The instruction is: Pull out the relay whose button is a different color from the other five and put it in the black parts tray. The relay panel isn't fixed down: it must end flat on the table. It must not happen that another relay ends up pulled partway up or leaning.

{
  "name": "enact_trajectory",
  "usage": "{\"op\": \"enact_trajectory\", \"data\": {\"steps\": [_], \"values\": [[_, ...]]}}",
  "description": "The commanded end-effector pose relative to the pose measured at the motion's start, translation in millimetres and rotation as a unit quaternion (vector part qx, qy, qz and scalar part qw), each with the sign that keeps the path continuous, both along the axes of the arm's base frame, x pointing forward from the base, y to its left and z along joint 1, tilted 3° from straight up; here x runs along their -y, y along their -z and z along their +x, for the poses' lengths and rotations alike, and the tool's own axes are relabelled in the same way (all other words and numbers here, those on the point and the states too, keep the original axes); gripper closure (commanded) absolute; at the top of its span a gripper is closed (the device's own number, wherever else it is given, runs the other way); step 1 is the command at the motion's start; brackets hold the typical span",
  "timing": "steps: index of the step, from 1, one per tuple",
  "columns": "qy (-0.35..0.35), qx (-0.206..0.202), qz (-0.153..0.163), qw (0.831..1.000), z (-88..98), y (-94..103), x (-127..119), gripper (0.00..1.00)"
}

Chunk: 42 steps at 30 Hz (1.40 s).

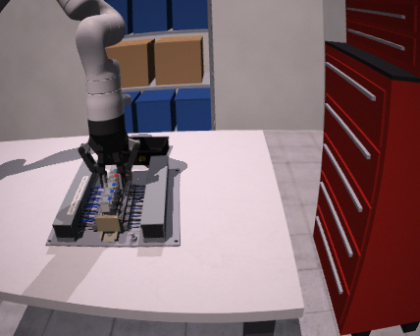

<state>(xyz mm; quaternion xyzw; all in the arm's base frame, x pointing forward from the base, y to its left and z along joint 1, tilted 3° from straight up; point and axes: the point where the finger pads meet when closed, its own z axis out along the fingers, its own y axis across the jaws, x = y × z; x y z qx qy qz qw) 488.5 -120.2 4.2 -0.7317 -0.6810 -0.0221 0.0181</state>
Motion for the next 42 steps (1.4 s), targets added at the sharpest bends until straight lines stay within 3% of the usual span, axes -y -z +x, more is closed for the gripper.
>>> {"op": "enact_trajectory", "data": {"steps": [1, 22, 42], "values": [[0.0, 0.001, 0.0, 1.0, 0.9, -1.0, 0.2, 1.0], [0.0, 0.001, 0.0, 1.0, 0.7, -7.8, 0.6, 1.0], [0.0, 0.001, 0.0, 1.0, 0.1, -35.0, 2.1, 1.0]]}}
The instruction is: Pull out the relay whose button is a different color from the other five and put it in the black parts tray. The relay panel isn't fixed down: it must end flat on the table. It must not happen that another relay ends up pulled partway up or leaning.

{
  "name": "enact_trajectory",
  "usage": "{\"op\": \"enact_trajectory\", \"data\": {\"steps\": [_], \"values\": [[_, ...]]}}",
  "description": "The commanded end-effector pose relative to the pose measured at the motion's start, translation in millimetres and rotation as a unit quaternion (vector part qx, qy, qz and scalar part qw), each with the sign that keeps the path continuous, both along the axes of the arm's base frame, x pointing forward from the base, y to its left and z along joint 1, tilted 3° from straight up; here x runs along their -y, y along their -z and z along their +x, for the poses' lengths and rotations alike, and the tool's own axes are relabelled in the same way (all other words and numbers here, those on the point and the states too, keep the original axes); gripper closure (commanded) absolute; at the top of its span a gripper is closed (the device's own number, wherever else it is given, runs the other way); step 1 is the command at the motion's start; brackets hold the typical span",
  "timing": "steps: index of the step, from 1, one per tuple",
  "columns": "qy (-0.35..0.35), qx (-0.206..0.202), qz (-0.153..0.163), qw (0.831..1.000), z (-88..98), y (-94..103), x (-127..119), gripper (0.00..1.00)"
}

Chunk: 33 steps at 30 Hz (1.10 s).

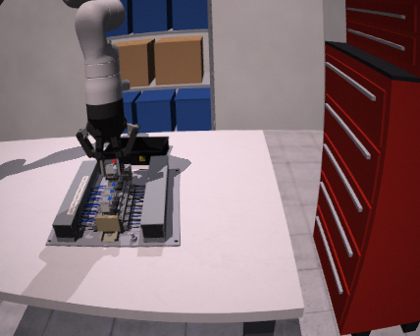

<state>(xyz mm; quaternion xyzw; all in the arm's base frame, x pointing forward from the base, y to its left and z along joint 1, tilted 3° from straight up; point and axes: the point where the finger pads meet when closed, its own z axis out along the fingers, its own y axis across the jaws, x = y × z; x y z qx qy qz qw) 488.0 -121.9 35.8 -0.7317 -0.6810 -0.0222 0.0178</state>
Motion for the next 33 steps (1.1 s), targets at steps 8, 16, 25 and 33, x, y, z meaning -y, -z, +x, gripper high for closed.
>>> {"op": "enact_trajectory", "data": {"steps": [8, 16, 25, 33], "values": [[0.0, 0.001, 0.0, 1.0, 0.2, -18.2, 1.1, 1.0], [0.0, 0.001, 0.0, 1.0, -0.1, -28.3, 1.7, 1.0], [0.0, 0.001, 0.0, 1.0, -0.4, -40.1, 2.3, 1.0], [0.0, 0.001, 0.0, 1.0, -0.5, -45.0, 2.6, 1.0]]}}
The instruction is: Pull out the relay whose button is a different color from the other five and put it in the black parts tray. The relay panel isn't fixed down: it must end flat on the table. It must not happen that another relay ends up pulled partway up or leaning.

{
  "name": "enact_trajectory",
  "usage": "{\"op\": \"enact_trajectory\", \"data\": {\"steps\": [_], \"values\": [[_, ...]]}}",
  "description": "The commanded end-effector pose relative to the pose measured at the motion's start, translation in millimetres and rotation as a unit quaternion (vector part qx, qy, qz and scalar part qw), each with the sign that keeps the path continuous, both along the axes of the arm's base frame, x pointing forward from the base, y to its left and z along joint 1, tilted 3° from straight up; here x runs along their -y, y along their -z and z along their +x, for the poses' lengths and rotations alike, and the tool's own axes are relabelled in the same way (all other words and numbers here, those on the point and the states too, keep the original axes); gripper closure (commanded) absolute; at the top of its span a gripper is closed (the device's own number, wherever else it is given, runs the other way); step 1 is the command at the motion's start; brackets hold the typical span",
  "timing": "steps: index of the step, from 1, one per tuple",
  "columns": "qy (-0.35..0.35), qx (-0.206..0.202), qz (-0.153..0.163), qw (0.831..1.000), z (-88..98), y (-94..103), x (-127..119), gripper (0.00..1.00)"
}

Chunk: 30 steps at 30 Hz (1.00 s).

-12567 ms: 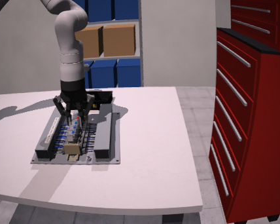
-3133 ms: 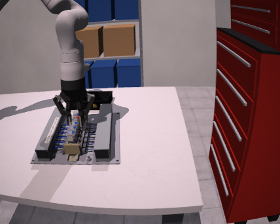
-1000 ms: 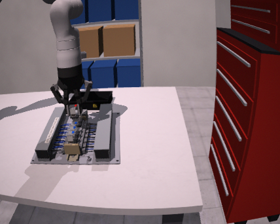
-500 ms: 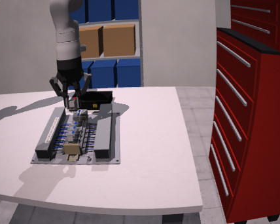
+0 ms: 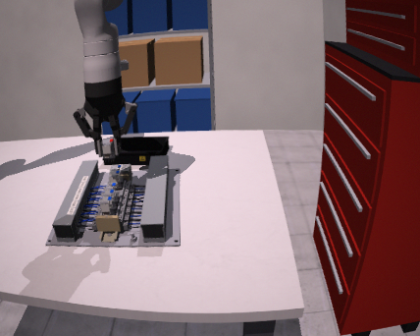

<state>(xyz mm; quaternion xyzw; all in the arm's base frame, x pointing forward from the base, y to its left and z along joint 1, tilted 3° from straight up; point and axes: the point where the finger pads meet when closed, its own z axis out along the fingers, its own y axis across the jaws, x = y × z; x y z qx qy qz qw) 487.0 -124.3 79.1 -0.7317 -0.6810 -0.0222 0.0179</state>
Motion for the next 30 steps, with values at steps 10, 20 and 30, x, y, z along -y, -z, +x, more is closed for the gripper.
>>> {"op": "enact_trajectory", "data": {"steps": [10, 20, 30], "values": [[0.0, 0.001, 0.0, 1.0, 0.5, -4.7, 0.4, 1.0], [0.0, 0.001, 0.0, 1.0, 0.5, -4.8, 0.4, 1.0], [0.0, 0.001, 0.0, 1.0, 0.5, -4.8, 0.4, 1.0]]}}
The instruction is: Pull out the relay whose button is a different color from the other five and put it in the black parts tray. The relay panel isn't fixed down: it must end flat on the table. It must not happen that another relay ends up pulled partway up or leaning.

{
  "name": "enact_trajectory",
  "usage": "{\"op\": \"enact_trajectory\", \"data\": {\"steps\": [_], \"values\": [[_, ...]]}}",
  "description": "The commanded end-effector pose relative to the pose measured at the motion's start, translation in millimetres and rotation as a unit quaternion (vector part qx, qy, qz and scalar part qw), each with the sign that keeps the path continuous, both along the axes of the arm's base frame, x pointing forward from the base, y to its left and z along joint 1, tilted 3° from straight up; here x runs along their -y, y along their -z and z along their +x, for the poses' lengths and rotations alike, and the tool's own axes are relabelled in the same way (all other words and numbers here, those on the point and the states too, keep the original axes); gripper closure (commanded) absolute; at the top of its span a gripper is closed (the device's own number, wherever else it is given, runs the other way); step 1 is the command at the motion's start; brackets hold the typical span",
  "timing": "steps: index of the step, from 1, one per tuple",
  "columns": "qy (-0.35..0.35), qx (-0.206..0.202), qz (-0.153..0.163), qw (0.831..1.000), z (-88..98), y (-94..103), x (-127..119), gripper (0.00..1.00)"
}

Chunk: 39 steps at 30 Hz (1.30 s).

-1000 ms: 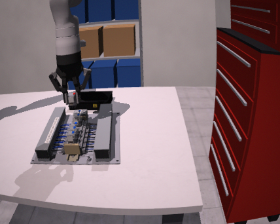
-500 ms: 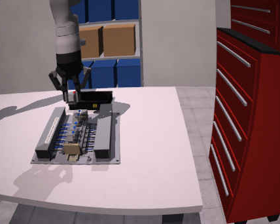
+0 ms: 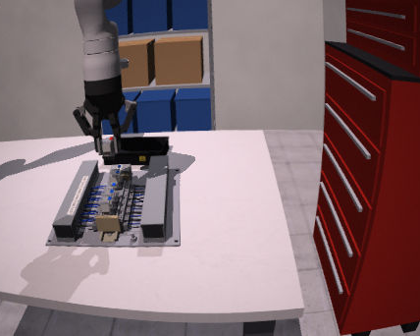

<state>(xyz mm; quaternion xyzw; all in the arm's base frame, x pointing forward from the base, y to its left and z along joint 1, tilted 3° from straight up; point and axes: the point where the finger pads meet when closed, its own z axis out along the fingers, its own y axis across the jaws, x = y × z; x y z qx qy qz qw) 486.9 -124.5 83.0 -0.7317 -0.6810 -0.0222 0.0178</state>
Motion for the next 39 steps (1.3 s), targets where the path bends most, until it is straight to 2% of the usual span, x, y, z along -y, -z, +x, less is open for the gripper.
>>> {"op": "enact_trajectory", "data": {"steps": [1, 26, 39], "values": [[0.0, 0.001, 0.0, 1.0, 0.5, -0.9, 0.2, 1.0], [0.0, 0.001, 0.0, 1.0, 0.7, -1.0, -0.8, 1.0], [0.0, 0.001, 0.0, 1.0, 3.1, -2.0, -18.2, 1.0]]}}
